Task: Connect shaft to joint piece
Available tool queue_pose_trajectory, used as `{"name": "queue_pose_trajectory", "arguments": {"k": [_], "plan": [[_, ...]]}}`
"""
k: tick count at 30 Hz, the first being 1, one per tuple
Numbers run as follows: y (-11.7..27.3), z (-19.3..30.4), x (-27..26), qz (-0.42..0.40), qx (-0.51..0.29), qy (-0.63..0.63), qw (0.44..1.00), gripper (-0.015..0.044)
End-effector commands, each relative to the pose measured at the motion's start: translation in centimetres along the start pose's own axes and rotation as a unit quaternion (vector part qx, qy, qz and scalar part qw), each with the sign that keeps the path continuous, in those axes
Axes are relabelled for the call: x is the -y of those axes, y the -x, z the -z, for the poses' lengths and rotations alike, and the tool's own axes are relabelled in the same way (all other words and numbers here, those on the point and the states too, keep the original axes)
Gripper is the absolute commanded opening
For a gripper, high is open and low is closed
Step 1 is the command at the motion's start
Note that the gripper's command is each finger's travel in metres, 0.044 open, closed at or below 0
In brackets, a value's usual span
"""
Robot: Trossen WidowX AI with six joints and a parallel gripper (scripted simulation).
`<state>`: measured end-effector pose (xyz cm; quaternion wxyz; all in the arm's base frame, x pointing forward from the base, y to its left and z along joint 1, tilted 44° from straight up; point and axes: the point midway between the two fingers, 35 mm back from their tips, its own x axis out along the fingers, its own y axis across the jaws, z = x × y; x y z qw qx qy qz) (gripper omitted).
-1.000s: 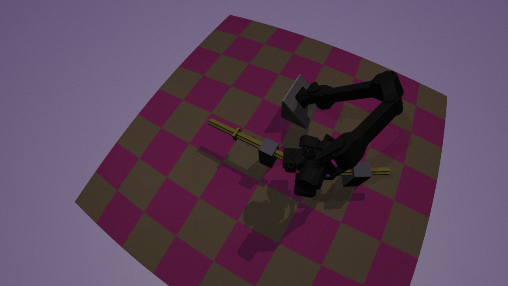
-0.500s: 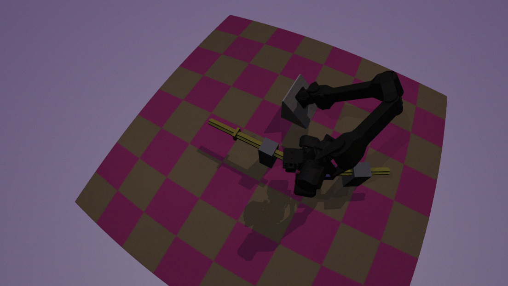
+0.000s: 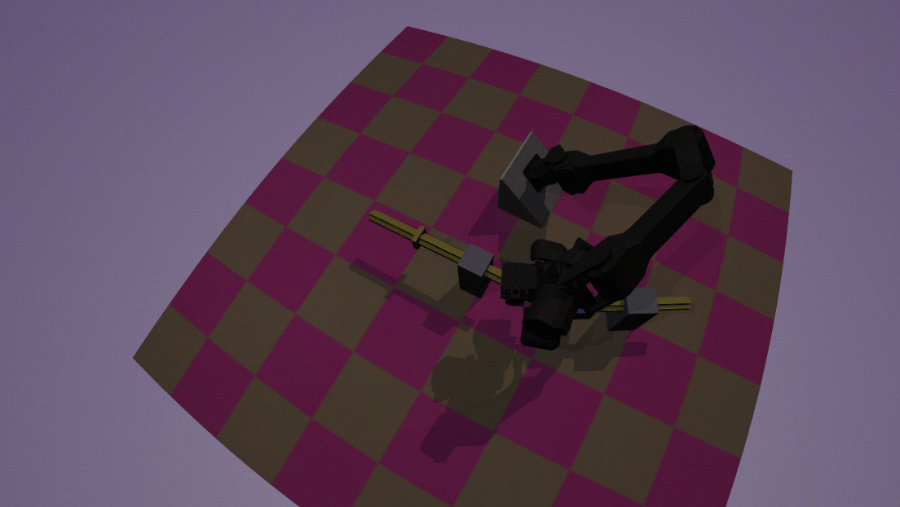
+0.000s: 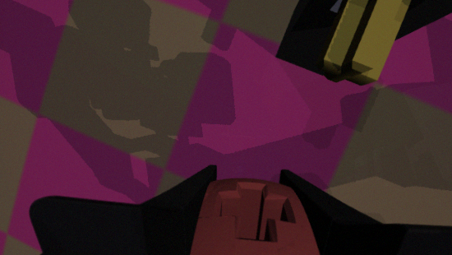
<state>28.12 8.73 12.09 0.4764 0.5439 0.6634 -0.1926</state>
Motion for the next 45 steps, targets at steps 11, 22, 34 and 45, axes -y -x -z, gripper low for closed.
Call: {"name": "queue_pose_trajectory", "arguments": {"k": [11, 22, 34, 45], "plan": [[-0.03, 0.04, -0.01, 0.000, -0.001, -0.002, 1.000, 0.0182], [-0.03, 0.04, -0.01, 0.000, -0.001, -0.002, 1.000, 0.0182], [0.00, 0.00, 0.00, 0.000, 0.000, 0.000, 1.000, 0.0094], [-0.08, 0.01, 0.09, 0.002, -0.007, -0.009, 1.000, 0.0000]]}}
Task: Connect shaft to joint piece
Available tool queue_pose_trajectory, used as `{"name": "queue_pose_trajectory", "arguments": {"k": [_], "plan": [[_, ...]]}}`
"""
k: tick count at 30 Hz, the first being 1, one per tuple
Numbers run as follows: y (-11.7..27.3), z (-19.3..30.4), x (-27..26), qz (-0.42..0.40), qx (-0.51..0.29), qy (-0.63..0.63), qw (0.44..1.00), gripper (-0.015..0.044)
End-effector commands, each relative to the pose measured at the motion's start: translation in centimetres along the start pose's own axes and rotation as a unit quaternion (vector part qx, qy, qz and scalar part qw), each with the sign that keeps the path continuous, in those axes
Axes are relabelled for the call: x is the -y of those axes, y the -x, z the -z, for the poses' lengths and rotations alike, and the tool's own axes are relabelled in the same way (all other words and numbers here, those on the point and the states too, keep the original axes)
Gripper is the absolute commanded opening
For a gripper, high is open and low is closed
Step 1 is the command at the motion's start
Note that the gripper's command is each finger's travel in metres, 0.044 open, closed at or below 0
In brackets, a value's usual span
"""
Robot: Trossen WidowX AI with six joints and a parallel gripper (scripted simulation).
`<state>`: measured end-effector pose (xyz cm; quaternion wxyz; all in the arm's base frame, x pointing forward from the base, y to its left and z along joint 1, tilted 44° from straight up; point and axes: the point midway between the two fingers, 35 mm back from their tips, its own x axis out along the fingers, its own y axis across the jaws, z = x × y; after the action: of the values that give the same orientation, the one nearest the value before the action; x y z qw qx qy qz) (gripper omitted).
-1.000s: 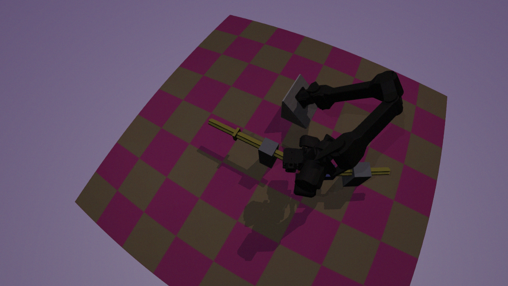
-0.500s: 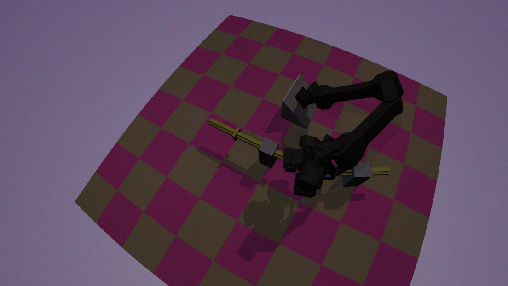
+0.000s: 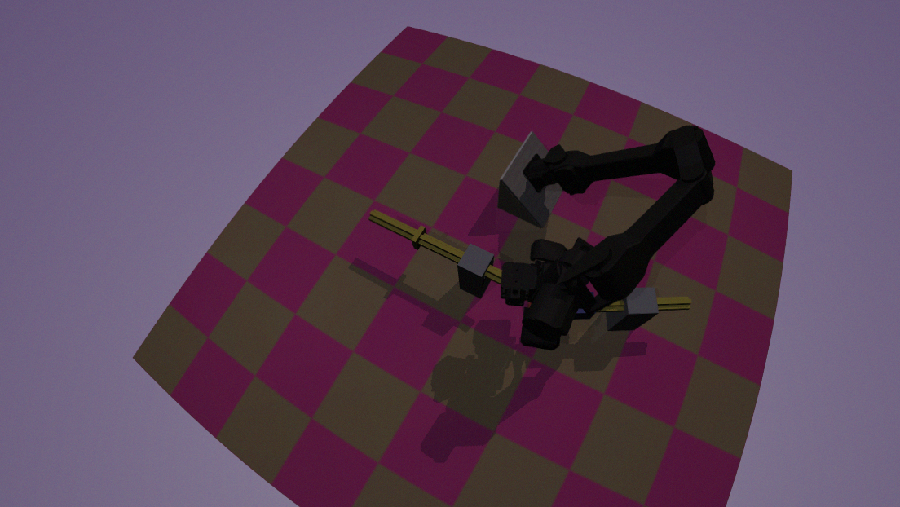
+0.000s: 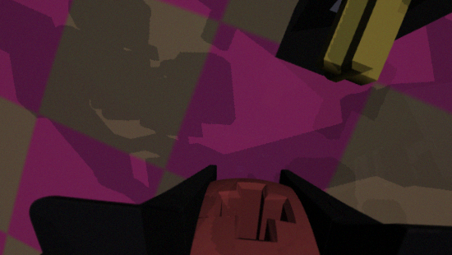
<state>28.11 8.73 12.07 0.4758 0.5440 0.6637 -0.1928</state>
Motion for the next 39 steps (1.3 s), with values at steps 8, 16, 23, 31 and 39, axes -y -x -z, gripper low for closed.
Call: {"name": "queue_pose_trajectory", "arguments": {"k": [8, 16, 23, 31, 39], "plan": [[-0.5, 0.1, 0.6, 0.010, -0.053, -0.060, 0.997, 0.0000], [-0.9, 0.2, 1.1, 0.012, -0.092, -0.108, 0.990, 0.0000], [-1.2, 0.4, 1.5, 0.011, -0.124, -0.151, 0.981, 0.0000], [-1.3, 0.5, 1.6, 0.009, -0.134, -0.165, 0.977, 0.0000], [-1.3, 0.5, 1.6, 0.008, -0.134, -0.166, 0.977, 0.0000]]}}
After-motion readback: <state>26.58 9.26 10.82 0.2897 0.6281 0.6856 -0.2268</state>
